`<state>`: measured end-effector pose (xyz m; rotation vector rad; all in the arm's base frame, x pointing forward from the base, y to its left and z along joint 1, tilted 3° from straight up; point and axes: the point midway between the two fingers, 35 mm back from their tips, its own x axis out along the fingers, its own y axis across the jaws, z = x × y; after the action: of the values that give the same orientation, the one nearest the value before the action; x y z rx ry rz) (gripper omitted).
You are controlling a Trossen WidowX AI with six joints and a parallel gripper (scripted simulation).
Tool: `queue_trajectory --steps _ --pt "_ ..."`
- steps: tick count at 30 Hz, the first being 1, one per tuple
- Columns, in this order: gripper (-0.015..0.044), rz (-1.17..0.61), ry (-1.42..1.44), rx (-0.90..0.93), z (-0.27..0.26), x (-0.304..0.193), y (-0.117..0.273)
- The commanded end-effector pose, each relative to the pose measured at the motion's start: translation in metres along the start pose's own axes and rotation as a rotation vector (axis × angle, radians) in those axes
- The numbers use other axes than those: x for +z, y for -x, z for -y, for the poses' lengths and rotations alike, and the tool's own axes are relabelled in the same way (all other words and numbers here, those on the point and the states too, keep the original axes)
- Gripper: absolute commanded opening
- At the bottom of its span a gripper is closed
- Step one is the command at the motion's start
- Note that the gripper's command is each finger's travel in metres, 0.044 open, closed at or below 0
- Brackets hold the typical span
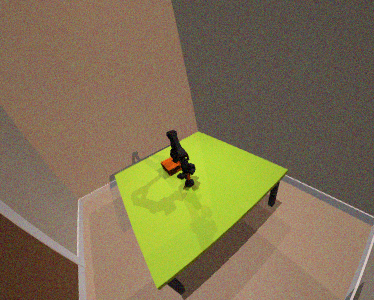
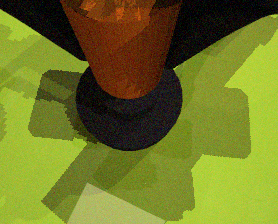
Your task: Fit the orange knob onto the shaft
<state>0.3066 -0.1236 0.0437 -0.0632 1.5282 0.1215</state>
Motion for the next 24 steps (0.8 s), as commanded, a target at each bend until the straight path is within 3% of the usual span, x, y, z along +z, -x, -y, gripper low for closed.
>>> queue_trajectory --steps 1,18,24 --pt "0.0000 0.010 0.020 -0.001 -0.0009 -0.0002 -0.0005" --pt "0.0000 0.010 0.020 -0.001 0.0004 0.0029 0.0019" --pt "0.0000 0.010 0.189 -0.002 0.0012 0.0045 0.0036"
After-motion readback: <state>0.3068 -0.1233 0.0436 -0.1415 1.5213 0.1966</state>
